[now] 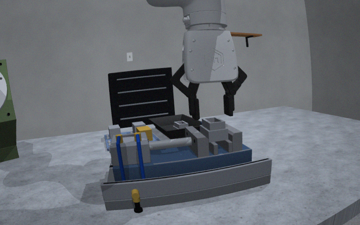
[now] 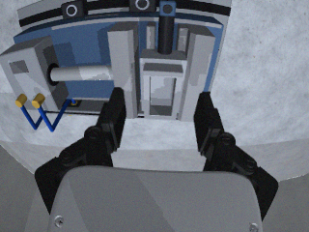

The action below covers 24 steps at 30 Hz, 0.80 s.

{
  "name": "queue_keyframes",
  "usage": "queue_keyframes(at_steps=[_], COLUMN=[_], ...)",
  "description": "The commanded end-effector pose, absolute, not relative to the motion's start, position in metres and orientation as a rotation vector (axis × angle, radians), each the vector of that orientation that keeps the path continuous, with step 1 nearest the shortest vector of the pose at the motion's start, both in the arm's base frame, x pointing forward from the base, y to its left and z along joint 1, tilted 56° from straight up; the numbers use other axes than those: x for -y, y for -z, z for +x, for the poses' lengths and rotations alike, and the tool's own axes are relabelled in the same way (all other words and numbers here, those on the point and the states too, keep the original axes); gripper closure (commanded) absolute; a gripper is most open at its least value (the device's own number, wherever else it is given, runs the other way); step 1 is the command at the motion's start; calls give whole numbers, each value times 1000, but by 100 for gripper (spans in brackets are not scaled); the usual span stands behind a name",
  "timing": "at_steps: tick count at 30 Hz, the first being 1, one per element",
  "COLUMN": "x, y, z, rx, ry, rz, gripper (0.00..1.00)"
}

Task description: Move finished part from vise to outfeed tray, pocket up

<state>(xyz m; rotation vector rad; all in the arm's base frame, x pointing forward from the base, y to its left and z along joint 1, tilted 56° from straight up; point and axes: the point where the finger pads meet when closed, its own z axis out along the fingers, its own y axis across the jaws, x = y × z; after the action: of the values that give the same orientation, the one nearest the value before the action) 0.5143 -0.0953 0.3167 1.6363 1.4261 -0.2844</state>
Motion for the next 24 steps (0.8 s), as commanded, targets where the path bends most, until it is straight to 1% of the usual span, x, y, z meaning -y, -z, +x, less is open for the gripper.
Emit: queue_keyframes(at_steps=[1, 24], x=[95, 99], y=[-317, -314], z=[515, 517], rx=[-1426, -1426], ry=[283, 283], rz=[1636, 1636], gripper=[31, 31])
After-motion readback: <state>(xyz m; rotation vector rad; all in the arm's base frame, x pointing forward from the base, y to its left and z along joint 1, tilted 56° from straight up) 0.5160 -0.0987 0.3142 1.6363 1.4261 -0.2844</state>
